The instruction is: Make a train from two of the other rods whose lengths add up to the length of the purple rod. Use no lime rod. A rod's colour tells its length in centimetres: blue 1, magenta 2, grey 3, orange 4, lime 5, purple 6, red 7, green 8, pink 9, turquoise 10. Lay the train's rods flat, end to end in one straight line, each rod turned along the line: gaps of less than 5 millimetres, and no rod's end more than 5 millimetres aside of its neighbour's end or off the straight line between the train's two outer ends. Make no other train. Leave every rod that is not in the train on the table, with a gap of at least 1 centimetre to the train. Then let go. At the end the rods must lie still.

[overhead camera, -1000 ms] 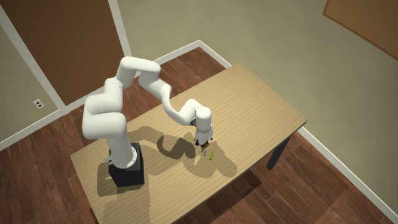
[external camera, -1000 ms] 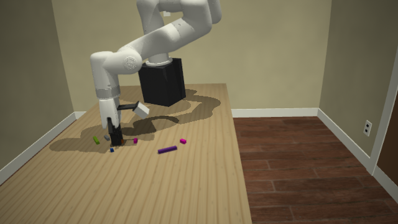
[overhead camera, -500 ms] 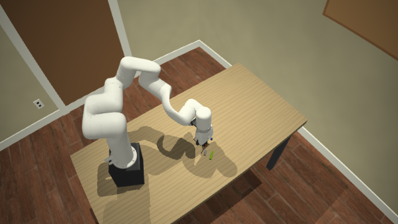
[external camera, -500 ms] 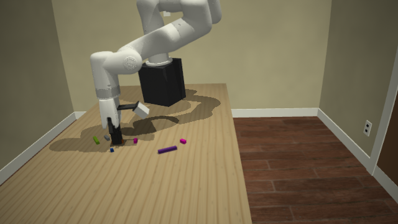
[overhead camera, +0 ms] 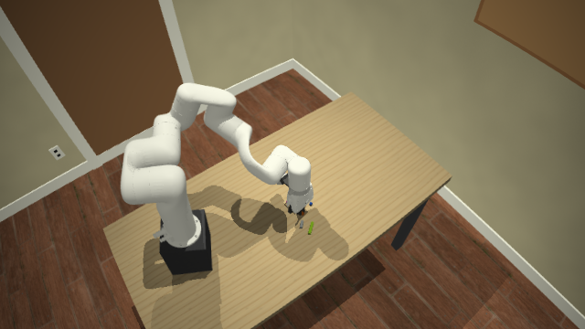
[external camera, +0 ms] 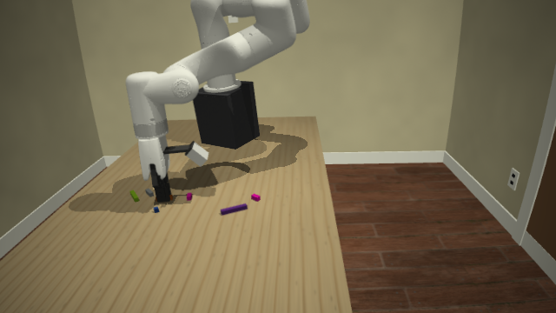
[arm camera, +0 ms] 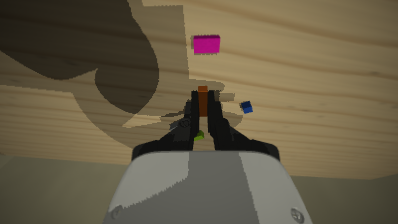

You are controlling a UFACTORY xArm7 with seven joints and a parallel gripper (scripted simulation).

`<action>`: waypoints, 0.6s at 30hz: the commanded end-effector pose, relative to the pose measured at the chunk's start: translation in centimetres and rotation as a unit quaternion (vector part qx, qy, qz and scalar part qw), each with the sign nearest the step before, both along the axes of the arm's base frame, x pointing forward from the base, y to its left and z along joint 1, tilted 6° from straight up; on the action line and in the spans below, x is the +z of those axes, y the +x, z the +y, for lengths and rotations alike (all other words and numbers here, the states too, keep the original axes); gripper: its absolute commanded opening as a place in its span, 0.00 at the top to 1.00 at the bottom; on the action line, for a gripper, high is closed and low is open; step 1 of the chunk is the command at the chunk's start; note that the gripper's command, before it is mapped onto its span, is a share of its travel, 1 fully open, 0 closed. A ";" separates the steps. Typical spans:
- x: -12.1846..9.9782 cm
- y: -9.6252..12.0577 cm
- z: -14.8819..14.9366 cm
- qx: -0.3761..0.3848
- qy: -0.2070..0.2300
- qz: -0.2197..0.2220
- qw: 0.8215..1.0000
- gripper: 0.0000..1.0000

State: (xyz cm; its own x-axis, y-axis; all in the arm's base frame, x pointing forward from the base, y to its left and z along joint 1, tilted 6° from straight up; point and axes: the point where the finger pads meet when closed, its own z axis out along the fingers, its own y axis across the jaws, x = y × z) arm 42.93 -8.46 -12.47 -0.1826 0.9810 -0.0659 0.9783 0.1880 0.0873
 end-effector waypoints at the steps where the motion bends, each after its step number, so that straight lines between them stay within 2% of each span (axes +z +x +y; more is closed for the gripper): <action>1: 0.2 0.1 0.0 0.000 0.000 -0.002 1.000 0.96; 13: 0.2 0.1 0.0 0.000 0.000 -0.002 1.000 0.96; 18: 1.9 -0.1 0.1 0.000 0.000 -0.002 1.000 0.96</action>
State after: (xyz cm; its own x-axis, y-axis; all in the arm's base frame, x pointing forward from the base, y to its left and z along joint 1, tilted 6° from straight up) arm 42.83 -8.43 -11.94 -0.1827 0.9810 -0.0654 0.9784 0.1879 0.0861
